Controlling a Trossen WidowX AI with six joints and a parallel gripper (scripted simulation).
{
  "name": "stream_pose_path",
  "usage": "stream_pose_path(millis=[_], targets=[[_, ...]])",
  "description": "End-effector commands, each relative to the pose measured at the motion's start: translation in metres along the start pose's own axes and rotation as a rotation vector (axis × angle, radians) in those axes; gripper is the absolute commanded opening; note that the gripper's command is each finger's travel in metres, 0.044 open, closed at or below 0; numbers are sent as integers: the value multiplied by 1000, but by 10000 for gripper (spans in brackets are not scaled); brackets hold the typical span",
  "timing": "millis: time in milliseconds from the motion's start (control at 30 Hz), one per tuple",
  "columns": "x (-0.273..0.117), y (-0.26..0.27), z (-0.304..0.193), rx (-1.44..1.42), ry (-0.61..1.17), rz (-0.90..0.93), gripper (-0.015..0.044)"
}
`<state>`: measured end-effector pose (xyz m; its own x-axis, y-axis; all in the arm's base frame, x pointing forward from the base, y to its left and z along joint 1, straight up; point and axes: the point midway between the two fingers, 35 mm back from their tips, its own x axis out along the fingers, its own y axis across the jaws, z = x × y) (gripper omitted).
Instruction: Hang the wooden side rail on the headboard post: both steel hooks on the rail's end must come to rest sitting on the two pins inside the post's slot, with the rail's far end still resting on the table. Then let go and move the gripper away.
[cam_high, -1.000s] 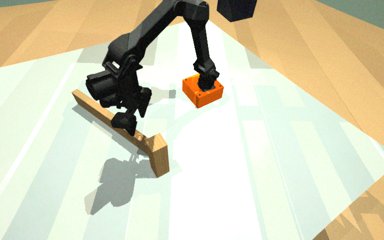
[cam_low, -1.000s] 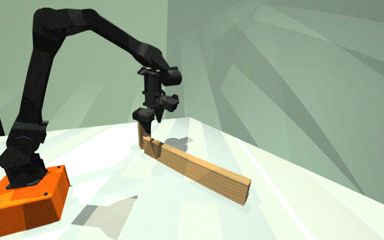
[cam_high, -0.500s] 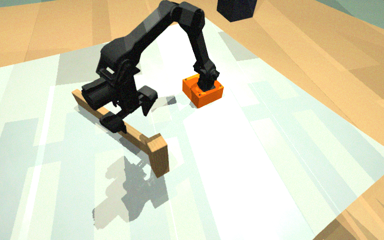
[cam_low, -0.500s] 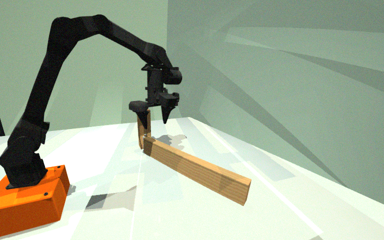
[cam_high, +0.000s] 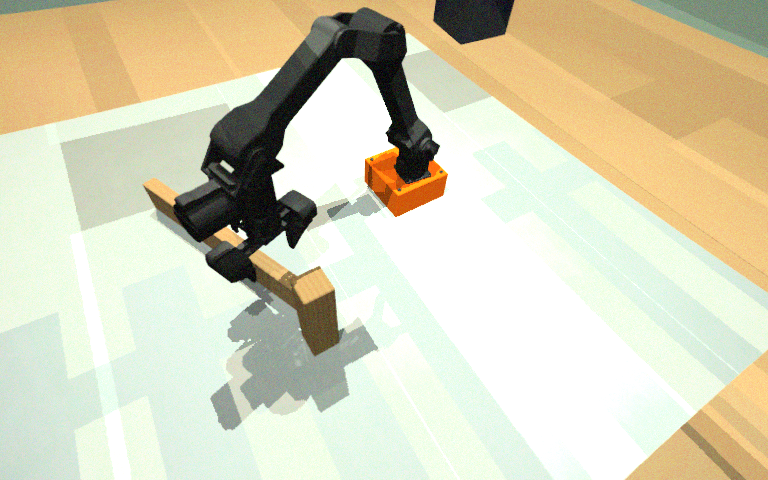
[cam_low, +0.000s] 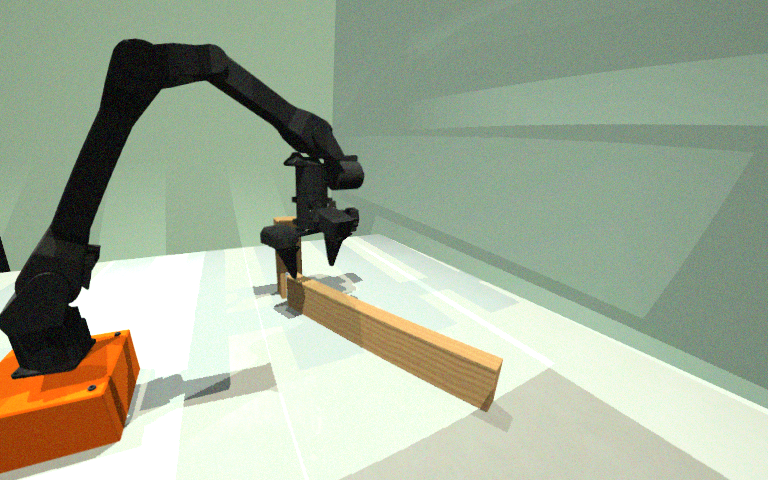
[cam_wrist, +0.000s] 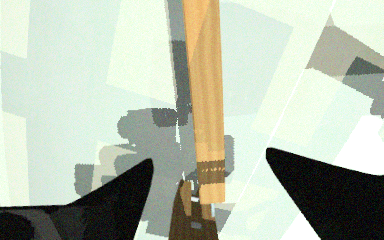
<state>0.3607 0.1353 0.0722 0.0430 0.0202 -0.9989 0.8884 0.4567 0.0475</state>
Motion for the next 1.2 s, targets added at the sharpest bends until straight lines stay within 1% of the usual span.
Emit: stream_pose_path(millis=[0,1167], targets=[[8,-3,0,4,-3,-12,440],[63,-3,1,4,-3,-12,440]])
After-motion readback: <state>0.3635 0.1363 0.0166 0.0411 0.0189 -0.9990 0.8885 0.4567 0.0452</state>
